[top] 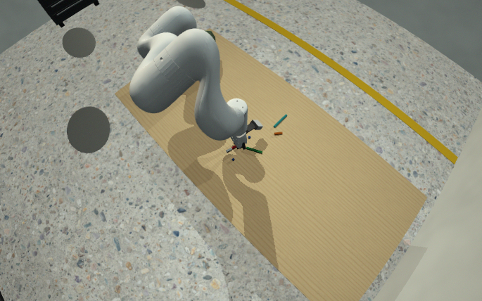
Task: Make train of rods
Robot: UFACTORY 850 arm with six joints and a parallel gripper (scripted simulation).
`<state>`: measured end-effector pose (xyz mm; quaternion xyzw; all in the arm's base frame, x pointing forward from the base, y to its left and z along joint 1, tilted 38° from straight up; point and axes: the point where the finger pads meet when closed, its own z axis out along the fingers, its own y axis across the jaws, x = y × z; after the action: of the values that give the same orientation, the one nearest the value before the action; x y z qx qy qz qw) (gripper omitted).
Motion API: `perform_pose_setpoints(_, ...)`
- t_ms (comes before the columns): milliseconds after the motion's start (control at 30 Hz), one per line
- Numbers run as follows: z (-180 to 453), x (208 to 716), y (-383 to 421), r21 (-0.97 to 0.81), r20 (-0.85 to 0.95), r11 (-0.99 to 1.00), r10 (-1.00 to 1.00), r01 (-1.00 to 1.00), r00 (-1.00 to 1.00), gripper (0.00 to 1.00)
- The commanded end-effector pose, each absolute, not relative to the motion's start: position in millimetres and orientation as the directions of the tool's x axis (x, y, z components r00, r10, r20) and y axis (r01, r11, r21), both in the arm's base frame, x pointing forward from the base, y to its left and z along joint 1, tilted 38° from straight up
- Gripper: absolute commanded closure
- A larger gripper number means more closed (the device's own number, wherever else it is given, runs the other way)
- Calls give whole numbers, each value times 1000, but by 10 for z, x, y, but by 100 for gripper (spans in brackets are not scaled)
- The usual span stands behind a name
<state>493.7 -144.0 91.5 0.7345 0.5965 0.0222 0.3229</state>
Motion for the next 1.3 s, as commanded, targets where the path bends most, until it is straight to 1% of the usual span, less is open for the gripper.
perform_pose_setpoints(0,1005,4894,-1390,501,-352,-80,891,862,287,76)
perform_pose_setpoints(533,1545,4608,-1084,501,-352,-80,891,862,287,76)
perform_pose_setpoints(867,1614,4571,-1045,501,-352,-80,891,862,287,76)
perform_pose_setpoints(900,1614,4571,-1045,501,-352,-80,891,862,287,0)
perform_pose_setpoints(1267,1614,4571,-1045,501,-352,-80,891,862,287,0)
